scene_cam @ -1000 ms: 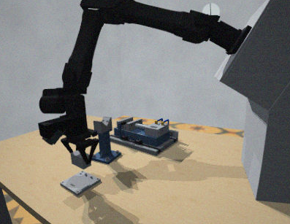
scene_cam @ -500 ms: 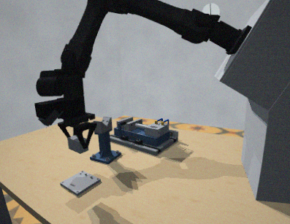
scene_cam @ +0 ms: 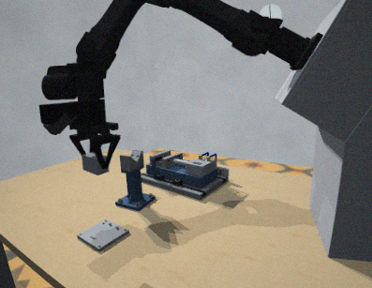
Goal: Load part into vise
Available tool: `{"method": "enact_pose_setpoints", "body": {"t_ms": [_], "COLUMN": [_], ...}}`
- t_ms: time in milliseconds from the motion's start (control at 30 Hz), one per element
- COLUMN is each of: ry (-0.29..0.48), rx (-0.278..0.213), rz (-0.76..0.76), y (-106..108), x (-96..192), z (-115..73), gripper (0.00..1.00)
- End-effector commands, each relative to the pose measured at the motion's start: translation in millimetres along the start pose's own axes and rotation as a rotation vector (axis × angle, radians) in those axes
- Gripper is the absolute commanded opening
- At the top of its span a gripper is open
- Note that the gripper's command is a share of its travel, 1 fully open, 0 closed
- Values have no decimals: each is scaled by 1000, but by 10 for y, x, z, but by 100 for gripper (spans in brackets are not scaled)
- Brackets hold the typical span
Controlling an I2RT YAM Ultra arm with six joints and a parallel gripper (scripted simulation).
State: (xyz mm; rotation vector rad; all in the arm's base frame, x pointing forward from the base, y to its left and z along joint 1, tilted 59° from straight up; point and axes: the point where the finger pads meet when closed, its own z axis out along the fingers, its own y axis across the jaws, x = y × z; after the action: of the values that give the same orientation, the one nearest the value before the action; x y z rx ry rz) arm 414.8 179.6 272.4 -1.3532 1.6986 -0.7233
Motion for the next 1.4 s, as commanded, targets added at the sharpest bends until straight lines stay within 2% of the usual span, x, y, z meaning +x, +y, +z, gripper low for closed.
{"method": "enact_pose_setpoints", "body": {"t_ms": [0,233,633,1367], "ry": [4,4,-10,-21], "rx": [-23,-23,-3,2], "rz": [-7,-7,7,13], "y": [115,117,12,-17], "x": [16,18,-25,-49], "z": [-209,-410,-607,-642], "gripper": [0,0,0,0]}}
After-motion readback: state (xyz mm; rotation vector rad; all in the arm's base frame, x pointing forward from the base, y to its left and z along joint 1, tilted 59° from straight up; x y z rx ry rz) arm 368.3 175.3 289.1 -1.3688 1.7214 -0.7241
